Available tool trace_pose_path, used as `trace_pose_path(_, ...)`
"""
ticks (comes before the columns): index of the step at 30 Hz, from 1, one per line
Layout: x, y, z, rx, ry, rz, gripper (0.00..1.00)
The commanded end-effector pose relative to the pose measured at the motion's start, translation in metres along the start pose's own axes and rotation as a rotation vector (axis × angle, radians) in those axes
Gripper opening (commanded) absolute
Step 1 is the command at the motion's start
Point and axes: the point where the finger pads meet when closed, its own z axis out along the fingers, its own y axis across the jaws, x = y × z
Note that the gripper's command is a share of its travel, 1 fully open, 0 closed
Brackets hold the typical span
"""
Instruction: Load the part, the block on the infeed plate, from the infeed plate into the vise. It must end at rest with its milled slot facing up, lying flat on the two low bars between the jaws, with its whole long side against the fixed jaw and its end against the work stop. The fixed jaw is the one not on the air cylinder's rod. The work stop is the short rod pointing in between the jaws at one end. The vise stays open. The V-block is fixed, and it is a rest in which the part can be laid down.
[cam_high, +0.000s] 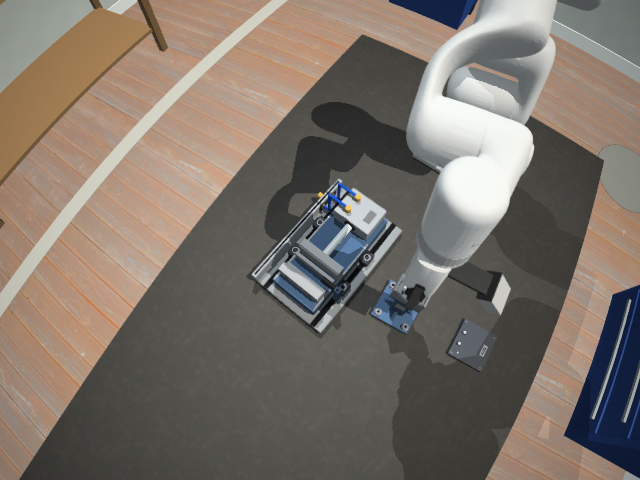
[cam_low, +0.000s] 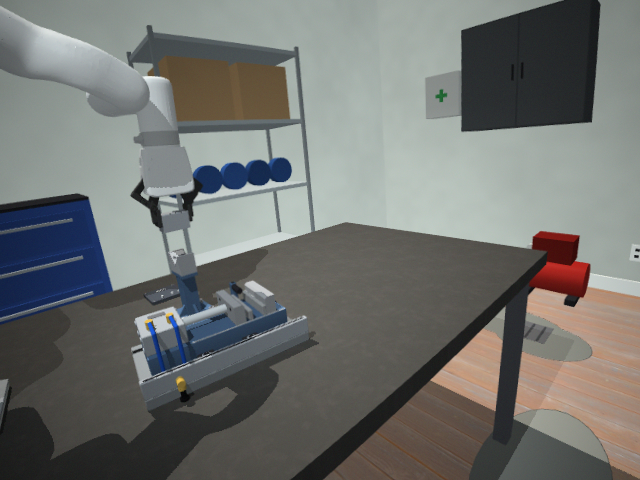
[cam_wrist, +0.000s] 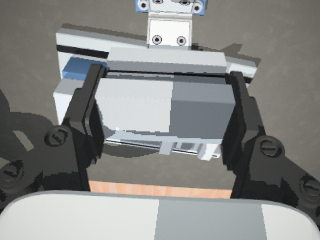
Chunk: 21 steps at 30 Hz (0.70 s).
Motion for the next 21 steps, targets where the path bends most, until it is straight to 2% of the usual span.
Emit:
trace_pose_path(1, -0.0001, 0.0011, -0.0016, -0.004, 0.030, -0.001, 0.00)
trace_pose_path(21, -0.0020, 0.0010, -0.0013, -0.003, 0.192, -0.001, 0.00)
